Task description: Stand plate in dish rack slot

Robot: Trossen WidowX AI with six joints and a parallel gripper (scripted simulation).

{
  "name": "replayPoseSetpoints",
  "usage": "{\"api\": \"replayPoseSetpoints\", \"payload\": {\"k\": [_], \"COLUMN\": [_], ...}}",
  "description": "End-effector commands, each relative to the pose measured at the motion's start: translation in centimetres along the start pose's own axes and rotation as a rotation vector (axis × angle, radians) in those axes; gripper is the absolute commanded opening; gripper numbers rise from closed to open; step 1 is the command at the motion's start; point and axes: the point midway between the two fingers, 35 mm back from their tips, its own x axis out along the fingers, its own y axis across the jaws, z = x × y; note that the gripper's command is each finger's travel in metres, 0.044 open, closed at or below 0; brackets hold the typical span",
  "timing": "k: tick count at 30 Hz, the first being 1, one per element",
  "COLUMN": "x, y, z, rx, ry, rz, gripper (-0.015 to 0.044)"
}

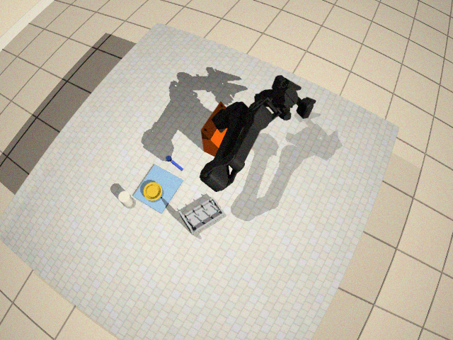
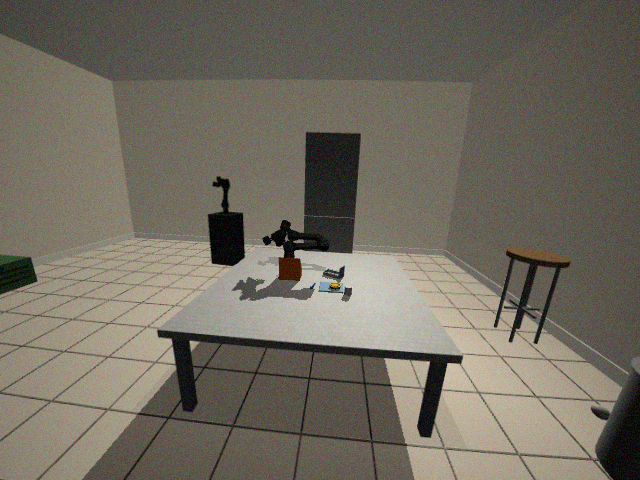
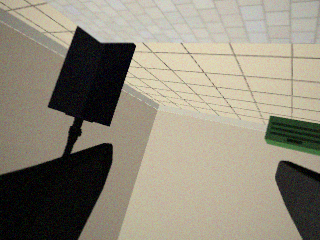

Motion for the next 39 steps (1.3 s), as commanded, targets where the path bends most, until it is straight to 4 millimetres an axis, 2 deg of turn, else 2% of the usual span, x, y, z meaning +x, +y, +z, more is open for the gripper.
{"api": "replayPoseSetpoints", "payload": {"k": [1, 11, 20, 29, 39], "x": [0.0, -0.3, -1.4, -3.2, -6.2], "y": [0.0, -2.8, -5.6, -8.5, -11.5], "z": [-0.1, -3.3, -6.3, -9.1, -11.9], "rx": [-0.004, -0.225, -0.445, -0.661, -0.897], "ry": [0.002, 0.113, 0.252, 0.42, 0.637], "rz": [-0.003, -0.183, -0.339, -0.473, -0.595], "gripper": [0.04, 0.04, 0.04, 0.04, 0.04]}}
